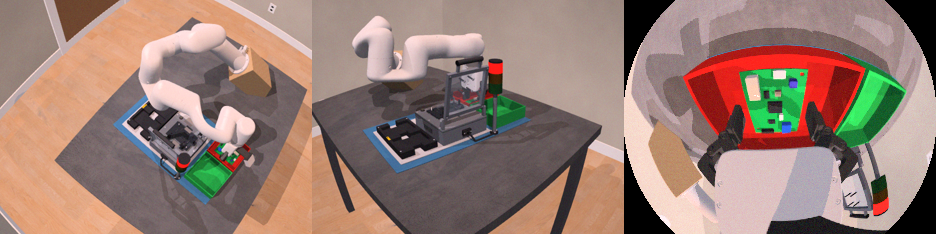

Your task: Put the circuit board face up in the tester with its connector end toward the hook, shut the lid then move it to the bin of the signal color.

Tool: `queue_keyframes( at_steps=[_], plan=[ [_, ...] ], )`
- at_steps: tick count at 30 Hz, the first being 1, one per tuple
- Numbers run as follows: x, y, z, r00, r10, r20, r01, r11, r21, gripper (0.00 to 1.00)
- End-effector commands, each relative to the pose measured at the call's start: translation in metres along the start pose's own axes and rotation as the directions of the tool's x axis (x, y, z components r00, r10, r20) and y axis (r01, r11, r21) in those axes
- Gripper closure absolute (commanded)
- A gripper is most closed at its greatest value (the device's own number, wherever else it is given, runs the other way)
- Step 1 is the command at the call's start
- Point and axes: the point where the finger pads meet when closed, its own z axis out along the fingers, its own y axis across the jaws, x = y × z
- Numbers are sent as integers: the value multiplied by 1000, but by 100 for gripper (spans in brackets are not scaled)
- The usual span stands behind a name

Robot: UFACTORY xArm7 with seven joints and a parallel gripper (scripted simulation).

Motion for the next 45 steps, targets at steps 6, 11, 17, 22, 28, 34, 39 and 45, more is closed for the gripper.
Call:
queue_keyframes(
  at_steps=[6,11,17,22,28,34,39,45],
  plan=[
    [1,1,-24,1000,0,-5,0,1000,-3,0],
    [1,0,-55,1000,0,-5,0,1000,-3,0],
    [1,0,-97,1000,0,-5,0,1000,-3,0],
    [1,0,-120,1000,0,-5,0,1000,-3,0],
    [1,0,-137,1000,0,-5,0,1000,-3,0],
    [1,0,-141,1000,0,-5,0,1000,-3,0],
    [1,0,-141,1000,0,-5,0,1000,-3,0],
    [1,0,-141,1000,0,-5,0,1000,-3,0]
  ],
)
